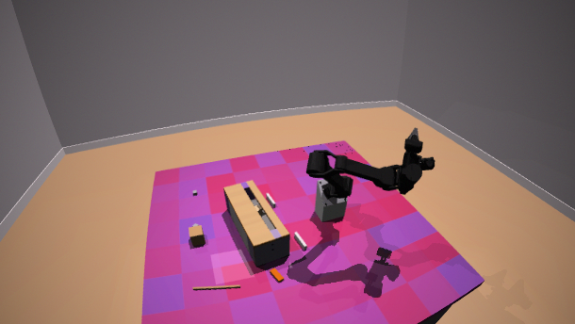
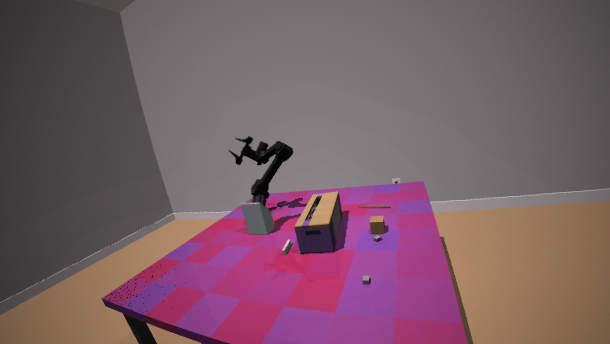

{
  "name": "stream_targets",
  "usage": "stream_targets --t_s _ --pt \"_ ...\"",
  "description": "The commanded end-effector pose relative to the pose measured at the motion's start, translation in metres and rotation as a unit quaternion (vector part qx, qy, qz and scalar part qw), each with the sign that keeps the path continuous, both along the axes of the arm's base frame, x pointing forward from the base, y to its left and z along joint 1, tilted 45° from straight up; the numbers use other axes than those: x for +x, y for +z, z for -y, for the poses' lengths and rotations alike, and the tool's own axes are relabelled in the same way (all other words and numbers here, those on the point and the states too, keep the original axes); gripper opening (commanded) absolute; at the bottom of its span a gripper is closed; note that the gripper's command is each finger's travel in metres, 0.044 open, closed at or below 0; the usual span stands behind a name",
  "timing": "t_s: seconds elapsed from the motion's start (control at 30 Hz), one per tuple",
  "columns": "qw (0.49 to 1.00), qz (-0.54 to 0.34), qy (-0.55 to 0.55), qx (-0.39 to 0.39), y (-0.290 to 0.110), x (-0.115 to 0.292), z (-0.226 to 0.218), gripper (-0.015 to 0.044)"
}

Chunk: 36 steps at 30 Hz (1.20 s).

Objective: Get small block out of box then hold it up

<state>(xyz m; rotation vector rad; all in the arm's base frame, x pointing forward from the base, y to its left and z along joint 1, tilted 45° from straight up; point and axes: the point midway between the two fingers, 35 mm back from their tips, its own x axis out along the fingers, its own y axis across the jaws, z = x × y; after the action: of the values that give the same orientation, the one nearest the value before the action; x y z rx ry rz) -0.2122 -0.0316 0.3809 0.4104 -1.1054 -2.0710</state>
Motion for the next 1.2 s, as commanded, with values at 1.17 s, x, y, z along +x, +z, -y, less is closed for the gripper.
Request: stream_targets --t_s 1.17 --pt "0.691 0.025 -0.668 0.275 -0.032 0.132 -0.331 0.04"
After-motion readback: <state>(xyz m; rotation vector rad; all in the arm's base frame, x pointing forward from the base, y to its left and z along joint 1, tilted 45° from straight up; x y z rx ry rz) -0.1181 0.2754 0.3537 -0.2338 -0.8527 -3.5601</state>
